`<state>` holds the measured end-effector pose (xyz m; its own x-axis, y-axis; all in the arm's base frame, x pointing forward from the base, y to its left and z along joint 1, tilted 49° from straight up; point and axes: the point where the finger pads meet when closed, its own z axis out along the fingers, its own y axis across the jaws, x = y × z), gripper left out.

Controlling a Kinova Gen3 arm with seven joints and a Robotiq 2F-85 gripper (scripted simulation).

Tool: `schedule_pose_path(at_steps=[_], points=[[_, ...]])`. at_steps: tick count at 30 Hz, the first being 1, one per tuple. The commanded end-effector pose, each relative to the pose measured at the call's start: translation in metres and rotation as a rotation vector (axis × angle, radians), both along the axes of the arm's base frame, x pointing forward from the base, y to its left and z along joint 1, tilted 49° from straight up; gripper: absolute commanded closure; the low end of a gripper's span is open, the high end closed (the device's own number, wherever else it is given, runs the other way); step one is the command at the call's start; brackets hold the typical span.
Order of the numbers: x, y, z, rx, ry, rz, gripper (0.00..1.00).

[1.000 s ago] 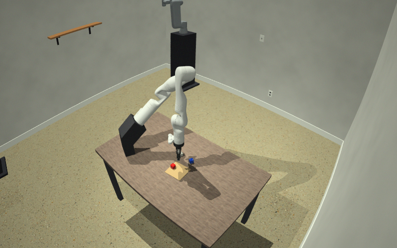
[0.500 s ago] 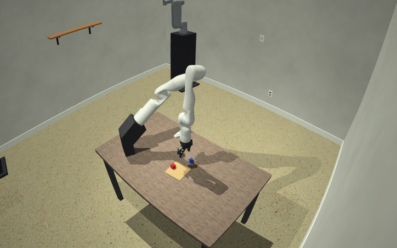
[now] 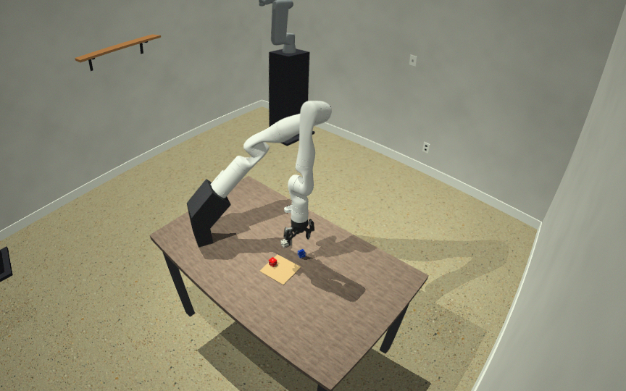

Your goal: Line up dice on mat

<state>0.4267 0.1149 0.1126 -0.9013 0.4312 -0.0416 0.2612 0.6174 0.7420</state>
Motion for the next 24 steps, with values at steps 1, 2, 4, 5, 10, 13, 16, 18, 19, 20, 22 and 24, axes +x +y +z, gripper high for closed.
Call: schedule_pose_path(at_steps=[1,2,4,5,10,13,16,18,19,20,22,24], points=[[0.0033,0.0042,0.0064,0.014,0.014,-0.023,0.00],[0.0033,0.0042,0.0064,0.014,0.014,-0.023,0.00],[0.0034,0.0060,0.0069,0.027,0.032,-0.040,0.00],[0.0039,0.0065,0.0078,0.029,0.037,-0.047,0.00],[0.0046,0.0081,0.0093,0.040,0.052,-0.065,0.00],[0.0047,0.0083,0.0094,0.041,0.054,-0.067,0.00],[0.0047,0.0083,0.0094,0.041,0.054,-0.067,0.54],[0.0047,0.0083,0.0094,0.041,0.054,-0.067,0.54],[0.0047,0.0083,0.0094,0.041,0.054,-0.067,0.54],[0.0047,0.0083,0.0094,0.041,0.054,-0.067,0.54],[0.0047,0.0083,0.0094,0.041,0.054,-0.067,0.54],[0.0047,0.0083,0.0094,0.041,0.054,-0.067,0.54]])
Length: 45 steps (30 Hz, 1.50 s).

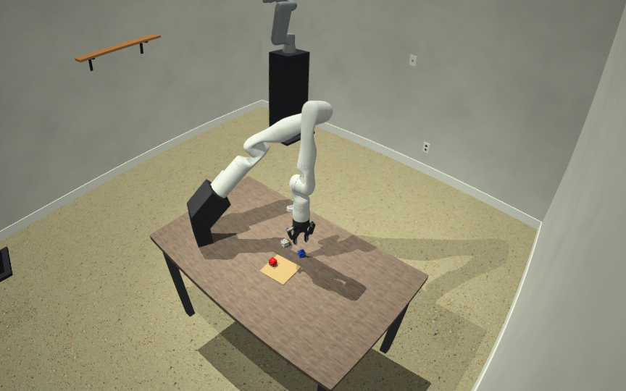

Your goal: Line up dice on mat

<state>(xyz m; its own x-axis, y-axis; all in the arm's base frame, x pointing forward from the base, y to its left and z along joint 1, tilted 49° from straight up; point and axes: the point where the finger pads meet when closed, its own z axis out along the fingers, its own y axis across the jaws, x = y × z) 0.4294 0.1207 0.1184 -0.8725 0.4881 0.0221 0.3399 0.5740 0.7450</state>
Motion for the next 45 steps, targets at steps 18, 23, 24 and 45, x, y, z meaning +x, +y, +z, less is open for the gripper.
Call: schedule_pose_path(at_steps=[18,23,24,45], points=[[0.0020,0.0025,0.0035,0.008,-0.001,-0.003,0.54],[0.0020,0.0025,0.0035,0.008,-0.001,-0.003,0.54],[0.0020,0.0025,0.0035,0.008,-0.001,-0.003,0.54],[0.0092,0.0120,-0.0056,0.007,-0.006,-0.003,0.54]])
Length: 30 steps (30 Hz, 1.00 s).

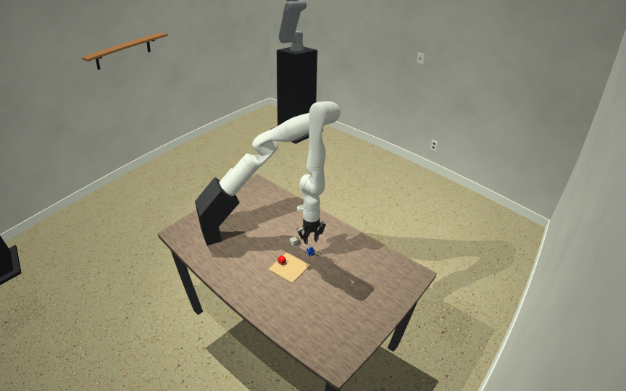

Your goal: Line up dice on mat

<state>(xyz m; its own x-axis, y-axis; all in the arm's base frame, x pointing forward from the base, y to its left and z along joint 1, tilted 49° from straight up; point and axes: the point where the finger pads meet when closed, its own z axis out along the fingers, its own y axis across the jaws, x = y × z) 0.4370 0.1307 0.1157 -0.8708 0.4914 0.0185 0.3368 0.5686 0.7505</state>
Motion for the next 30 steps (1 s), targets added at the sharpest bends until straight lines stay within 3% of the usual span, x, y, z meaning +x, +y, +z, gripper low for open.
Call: schedule_pose_path(at_steps=[1,30], points=[[0.002,0.002,-0.003,0.002,0.001,0.001,0.54],[0.010,0.024,-0.020,0.005,0.002,0.008,0.54]])
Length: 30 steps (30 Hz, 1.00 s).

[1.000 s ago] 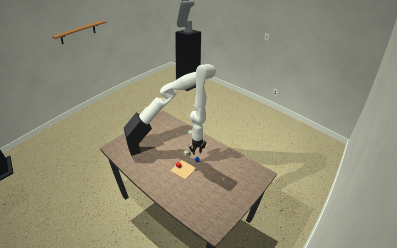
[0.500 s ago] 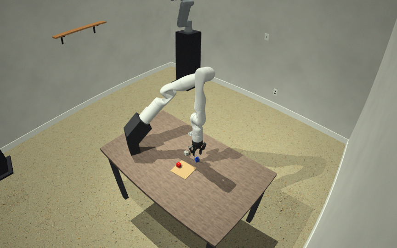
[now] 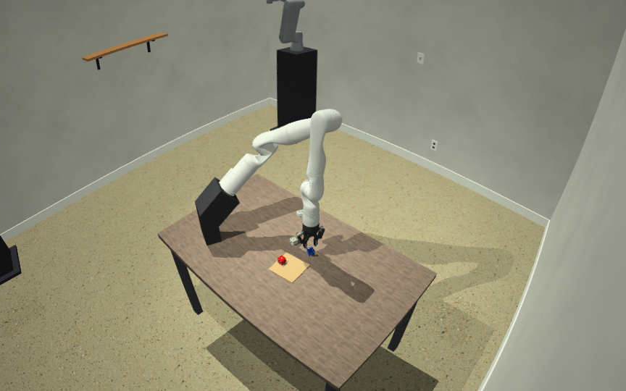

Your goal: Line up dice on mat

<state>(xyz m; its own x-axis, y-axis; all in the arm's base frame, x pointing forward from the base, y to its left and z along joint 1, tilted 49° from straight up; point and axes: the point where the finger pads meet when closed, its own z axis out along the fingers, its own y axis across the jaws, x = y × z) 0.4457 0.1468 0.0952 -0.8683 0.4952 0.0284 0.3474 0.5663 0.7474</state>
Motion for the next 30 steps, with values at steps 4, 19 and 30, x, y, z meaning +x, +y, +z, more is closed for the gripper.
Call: schedule_pose_path(at_steps=[4,19,30], points=[[0.0029,0.0097,-0.0025,0.003,-0.008,0.012,0.54],[0.0046,0.0102,-0.0066,0.001,-0.006,0.008,0.54],[0.0046,0.0102,-0.0066,0.001,-0.006,0.008,0.54]])
